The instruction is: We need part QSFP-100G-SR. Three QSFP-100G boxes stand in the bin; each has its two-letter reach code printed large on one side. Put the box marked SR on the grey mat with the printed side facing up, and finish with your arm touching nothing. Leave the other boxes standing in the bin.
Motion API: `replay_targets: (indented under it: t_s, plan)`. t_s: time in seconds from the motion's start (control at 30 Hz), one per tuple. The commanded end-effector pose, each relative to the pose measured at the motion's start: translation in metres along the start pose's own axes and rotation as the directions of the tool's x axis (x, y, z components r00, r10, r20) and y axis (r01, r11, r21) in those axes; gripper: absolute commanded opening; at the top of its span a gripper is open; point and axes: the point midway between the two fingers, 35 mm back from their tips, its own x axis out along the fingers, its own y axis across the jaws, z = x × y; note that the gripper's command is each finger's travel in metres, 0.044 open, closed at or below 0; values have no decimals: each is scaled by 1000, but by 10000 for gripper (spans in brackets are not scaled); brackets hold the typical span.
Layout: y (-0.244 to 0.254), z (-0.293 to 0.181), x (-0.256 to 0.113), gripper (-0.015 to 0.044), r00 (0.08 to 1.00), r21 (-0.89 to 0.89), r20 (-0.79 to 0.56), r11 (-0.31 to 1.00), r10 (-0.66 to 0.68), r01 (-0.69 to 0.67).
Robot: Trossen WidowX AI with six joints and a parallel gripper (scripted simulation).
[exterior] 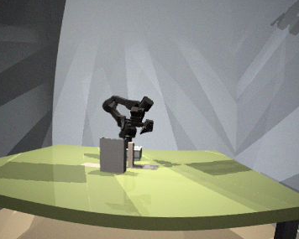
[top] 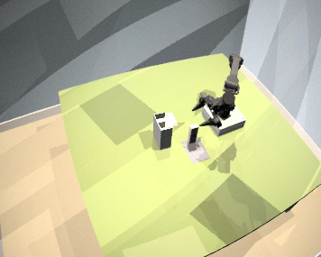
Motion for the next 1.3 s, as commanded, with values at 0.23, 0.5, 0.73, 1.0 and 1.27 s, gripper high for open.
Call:
replay_targets:
  t_s: [0.23, 0.5, 0.73, 1.0, 1.27]
  plan:
    - [3, -1, 1, 440, 996, 50, -32, 995, -88, 89]
    - [5, 0, 1, 440, 987, 92, -28, 982, -160, 162]
    - [9, 4, 0, 440, 976, 127, -6, 968, -219, 217]
    - [13, 6, 0, 440, 967, 152, 14, 956, -256, 251]
    - [14, 6, 1, 440, 947, 196, -26, 927, -319, 318]
